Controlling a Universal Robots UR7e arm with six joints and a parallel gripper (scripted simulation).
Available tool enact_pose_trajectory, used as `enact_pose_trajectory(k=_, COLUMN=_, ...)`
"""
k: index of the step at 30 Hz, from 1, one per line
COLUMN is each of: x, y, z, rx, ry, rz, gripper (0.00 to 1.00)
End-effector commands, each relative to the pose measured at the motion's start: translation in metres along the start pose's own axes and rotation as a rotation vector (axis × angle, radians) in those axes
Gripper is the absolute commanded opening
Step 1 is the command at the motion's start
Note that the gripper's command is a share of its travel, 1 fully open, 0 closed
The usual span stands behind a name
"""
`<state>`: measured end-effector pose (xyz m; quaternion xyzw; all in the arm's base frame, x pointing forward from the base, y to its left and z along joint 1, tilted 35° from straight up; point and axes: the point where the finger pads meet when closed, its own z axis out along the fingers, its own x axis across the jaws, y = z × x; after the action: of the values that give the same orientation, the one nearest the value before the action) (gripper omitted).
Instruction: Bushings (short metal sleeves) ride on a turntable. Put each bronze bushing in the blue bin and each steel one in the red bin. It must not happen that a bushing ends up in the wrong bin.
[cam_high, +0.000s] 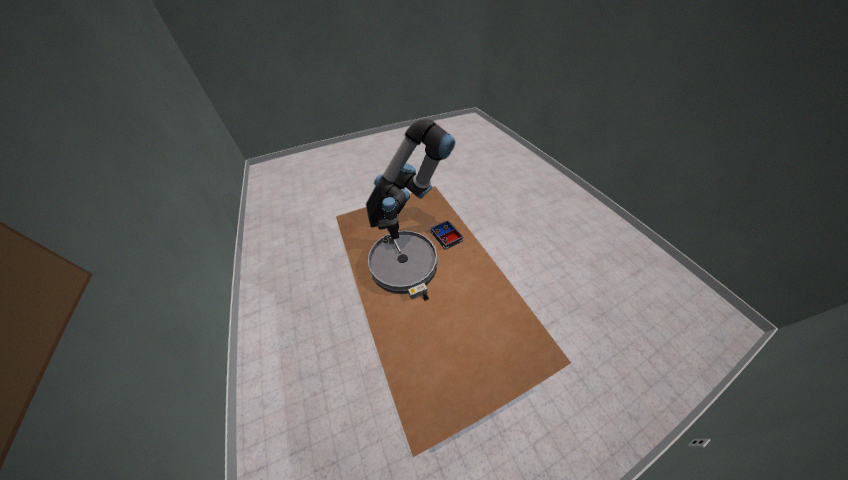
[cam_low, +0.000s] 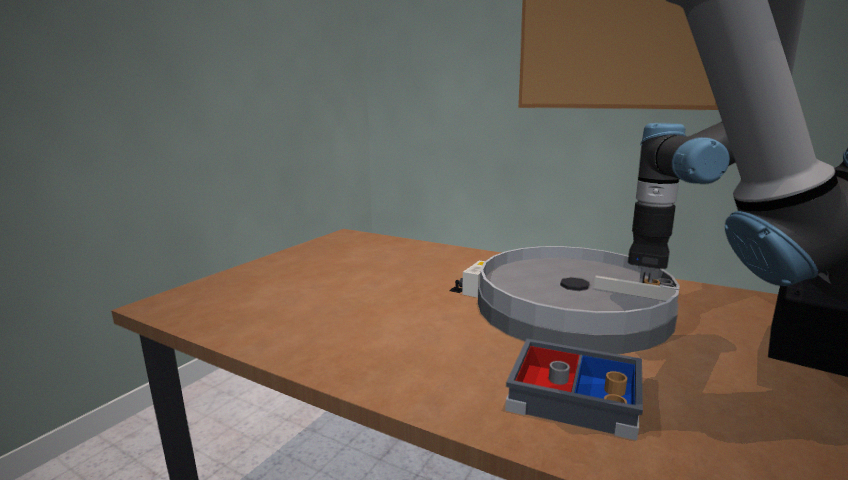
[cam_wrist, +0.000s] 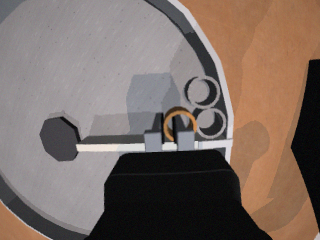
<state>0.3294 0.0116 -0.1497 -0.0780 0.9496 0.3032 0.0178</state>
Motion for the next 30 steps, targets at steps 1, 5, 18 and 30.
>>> enact_pose_trajectory(k=1, x=-0.0003, y=-0.0003, z=-0.0009, rx=0.001, ry=-0.001, rz=0.0, gripper=0.0)
enact_pose_trajectory(k=5, x=-0.0003, y=-0.0003, z=-0.0034, rx=0.001, ry=-0.001, rz=0.0, gripper=0.0)
enact_pose_trajectory(k=18, x=-0.0003, y=-0.0003, z=-0.0064, rx=0.001, ry=-0.001, rz=0.0, gripper=0.0)
enact_pose_trajectory(k=30, x=-0.0003, y=-0.0003, z=-0.0105, rx=0.001, ry=-0.001, rz=0.0, gripper=0.0)
